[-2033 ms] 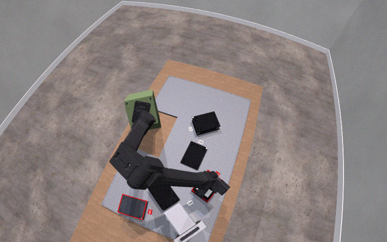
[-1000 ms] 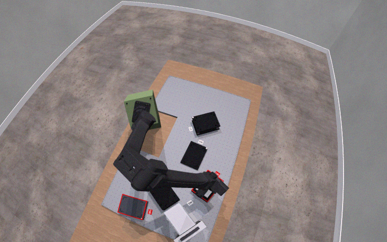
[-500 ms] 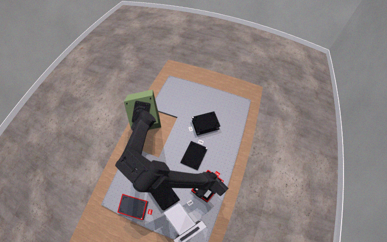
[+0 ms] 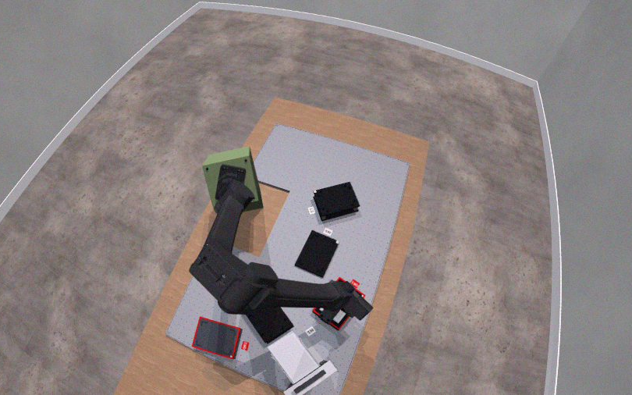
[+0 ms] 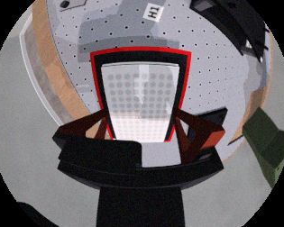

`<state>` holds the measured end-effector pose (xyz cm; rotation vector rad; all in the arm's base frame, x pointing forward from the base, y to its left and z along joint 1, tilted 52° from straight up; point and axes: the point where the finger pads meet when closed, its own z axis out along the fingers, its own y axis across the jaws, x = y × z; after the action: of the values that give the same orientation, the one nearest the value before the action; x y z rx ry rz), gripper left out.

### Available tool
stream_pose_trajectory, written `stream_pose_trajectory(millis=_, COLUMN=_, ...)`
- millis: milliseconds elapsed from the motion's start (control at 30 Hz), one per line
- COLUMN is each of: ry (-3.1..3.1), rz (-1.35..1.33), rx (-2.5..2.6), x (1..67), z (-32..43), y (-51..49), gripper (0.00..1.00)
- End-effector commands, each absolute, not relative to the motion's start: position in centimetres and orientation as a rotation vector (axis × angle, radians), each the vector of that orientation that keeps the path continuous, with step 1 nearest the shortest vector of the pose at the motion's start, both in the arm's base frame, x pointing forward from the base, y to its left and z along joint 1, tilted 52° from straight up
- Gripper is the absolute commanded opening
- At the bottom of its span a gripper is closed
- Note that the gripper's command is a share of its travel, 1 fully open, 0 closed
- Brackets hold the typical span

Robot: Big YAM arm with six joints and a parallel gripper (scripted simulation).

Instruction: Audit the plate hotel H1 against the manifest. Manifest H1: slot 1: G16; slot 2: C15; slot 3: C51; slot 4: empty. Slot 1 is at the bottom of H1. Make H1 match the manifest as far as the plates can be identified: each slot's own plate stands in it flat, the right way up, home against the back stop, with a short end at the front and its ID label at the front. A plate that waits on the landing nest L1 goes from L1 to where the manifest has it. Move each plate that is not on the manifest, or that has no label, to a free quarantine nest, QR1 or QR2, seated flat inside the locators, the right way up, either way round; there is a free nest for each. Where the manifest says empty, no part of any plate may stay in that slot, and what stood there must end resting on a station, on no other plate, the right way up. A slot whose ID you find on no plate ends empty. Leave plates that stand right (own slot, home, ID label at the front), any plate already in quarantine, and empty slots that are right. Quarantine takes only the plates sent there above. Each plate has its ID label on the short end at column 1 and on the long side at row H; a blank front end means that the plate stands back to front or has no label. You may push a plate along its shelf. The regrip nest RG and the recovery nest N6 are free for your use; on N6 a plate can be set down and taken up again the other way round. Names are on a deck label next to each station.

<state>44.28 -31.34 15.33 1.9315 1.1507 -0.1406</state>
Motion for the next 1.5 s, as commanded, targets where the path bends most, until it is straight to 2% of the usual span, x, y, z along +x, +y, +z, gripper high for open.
stream_pose_trajectory(millis=0, ry=1.138, rz=-0.129, rx=1.916, x=44.7, z=16.4, y=-31.6, gripper=1.0)
stream_pose_trajectory(millis=1467, ry=1.127, rz=-0.102, rx=1.907, x=41.7, z=23.7, y=-23.6, gripper=1.0)
